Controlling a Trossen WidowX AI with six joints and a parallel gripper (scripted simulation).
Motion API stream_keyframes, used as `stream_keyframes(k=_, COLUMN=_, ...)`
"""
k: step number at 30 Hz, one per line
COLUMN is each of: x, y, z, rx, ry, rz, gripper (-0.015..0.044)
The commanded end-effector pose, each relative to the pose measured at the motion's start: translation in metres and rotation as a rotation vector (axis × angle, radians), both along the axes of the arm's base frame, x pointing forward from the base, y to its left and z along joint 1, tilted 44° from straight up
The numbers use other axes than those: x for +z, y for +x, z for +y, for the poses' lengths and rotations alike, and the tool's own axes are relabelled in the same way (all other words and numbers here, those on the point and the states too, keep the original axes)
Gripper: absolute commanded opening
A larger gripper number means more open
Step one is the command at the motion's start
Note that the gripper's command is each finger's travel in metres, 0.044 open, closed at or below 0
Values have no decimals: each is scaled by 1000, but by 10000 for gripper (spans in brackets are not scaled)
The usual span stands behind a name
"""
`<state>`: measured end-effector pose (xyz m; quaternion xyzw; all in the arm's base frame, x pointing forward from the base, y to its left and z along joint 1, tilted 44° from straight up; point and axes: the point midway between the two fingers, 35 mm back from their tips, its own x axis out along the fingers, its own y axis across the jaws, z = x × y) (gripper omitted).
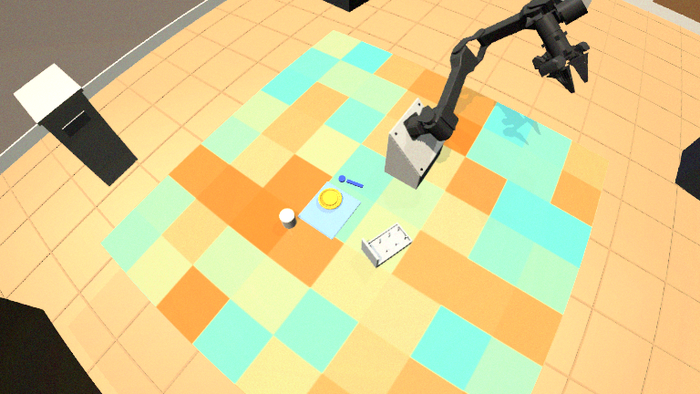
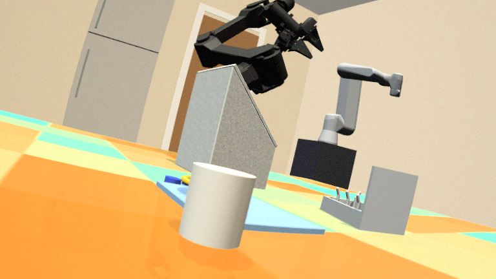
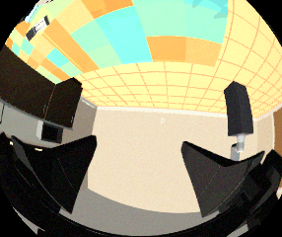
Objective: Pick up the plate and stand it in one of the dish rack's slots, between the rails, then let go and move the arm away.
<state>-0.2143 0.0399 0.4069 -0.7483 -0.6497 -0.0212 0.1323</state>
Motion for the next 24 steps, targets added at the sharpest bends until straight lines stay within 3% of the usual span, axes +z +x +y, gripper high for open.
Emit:
stream_keyframes(k=1, x=0, y=0, z=0, rx=-1, ry=0, rz=3, gripper=400)
stream_keyframes(k=24, x=17, y=55, z=19, rx=-153, ry=56, rz=340, gripper=400)
